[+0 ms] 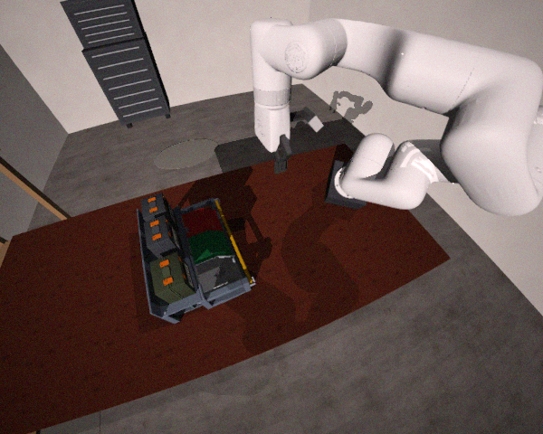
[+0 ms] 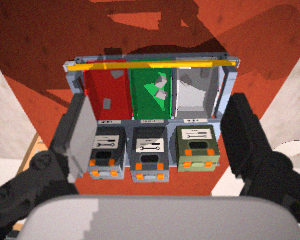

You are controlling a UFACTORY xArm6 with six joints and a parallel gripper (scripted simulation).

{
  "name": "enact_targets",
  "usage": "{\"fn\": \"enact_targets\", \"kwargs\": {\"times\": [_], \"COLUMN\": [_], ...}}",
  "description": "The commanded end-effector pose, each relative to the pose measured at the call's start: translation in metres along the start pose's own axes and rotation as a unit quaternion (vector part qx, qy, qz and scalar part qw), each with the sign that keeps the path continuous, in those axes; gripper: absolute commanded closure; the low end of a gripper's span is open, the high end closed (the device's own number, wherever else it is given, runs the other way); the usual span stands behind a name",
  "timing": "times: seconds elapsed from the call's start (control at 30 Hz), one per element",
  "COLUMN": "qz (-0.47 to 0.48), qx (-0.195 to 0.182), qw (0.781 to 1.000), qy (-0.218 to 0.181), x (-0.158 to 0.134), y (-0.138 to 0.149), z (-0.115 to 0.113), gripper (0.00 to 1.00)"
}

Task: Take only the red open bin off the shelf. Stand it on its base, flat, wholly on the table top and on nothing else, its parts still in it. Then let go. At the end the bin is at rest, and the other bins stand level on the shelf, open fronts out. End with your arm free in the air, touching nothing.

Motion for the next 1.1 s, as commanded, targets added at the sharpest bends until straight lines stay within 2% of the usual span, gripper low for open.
{"fn": "enact_targets", "kwargs": {"times": [0.0,0.5,0.67,1.07], "qz": [0.011,0.028,-0.102,-0.102], "qx": [0.001,0.002,0.003,0.003], "qw": [1.000,1.000,0.995,0.995], "qy": [-0.002,-0.005,-0.004,-0.004], "x": [-0.0003,0.0000,0.0003,0.0003], "y": [0.0003,0.0007,0.0015,0.0015], "z": [-0.0010,-0.0010,-0.0013,-0.0013], "gripper": [0.00,0.00,0.00,0.00]}}
Point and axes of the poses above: the point where the finger pads meet when closed, its own z axis out along the fingers, its own y axis across the jaws, x = y × z, the point moved 4 cm from there along -z, back along the fingers, and after that the axes turned 10 degrees about z, right-handed, at the moved point
